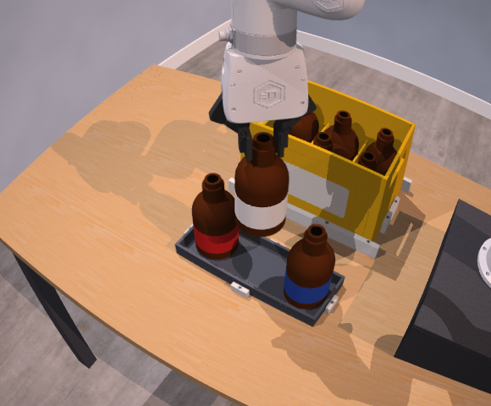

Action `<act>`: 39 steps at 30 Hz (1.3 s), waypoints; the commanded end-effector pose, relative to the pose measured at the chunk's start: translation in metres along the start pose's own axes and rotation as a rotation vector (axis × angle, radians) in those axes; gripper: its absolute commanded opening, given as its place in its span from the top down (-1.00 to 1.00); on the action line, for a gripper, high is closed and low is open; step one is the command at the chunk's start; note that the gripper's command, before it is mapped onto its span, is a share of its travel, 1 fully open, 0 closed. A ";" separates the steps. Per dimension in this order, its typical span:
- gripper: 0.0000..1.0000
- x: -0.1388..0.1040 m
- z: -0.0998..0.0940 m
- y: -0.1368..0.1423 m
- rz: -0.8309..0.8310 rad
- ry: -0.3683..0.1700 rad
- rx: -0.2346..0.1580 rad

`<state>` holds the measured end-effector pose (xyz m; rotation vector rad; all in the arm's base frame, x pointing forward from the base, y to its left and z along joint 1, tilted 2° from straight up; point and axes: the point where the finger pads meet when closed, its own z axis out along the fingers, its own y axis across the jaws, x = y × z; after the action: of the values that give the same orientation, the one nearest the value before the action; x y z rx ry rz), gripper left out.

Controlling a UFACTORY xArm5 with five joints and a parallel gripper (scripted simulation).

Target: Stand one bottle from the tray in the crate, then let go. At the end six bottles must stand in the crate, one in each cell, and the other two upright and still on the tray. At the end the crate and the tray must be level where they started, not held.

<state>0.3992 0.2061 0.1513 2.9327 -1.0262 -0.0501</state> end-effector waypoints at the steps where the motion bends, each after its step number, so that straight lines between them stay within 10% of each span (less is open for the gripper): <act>1: 1.00 0.000 -0.002 -0.001 0.000 0.002 0.004; 39: 1.00 0.001 -0.019 -0.001 0.000 0.002 0.004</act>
<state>0.3997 0.2060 0.1634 2.9328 -1.0262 -0.0501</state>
